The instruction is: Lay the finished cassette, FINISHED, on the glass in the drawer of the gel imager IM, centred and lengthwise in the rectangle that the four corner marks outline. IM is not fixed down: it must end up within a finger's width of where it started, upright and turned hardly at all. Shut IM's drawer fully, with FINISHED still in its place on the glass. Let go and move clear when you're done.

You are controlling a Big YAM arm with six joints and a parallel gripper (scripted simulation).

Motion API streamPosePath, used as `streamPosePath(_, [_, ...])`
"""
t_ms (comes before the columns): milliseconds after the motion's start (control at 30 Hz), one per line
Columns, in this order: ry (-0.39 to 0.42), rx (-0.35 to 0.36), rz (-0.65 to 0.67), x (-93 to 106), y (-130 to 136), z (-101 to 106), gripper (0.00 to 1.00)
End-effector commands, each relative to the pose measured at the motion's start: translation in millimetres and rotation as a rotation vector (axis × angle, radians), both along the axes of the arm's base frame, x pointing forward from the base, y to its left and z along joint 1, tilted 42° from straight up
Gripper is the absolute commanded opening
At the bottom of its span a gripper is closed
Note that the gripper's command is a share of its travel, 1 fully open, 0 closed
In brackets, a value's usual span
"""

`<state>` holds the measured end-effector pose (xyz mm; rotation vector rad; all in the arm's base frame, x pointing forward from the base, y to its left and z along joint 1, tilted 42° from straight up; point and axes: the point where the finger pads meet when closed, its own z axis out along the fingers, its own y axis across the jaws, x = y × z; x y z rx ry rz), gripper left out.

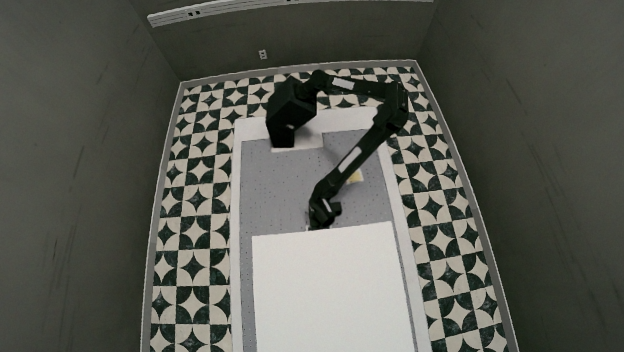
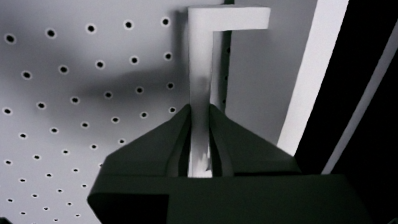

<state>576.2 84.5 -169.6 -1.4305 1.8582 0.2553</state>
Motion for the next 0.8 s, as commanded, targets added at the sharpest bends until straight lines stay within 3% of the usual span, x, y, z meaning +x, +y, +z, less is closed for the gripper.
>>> streamPosePath(0, [0.059, -0.008, 0.046, -21.2, 15.8, -21.9, 0.07])
streamPosePath(333, [0.035, -0.006, 0.047, -4.3, 12.5, -2.3, 0.07])
streamPosePath(767, [0.047, -0.006, 0.047, -10.0, 12.6, -6.1, 0.07])
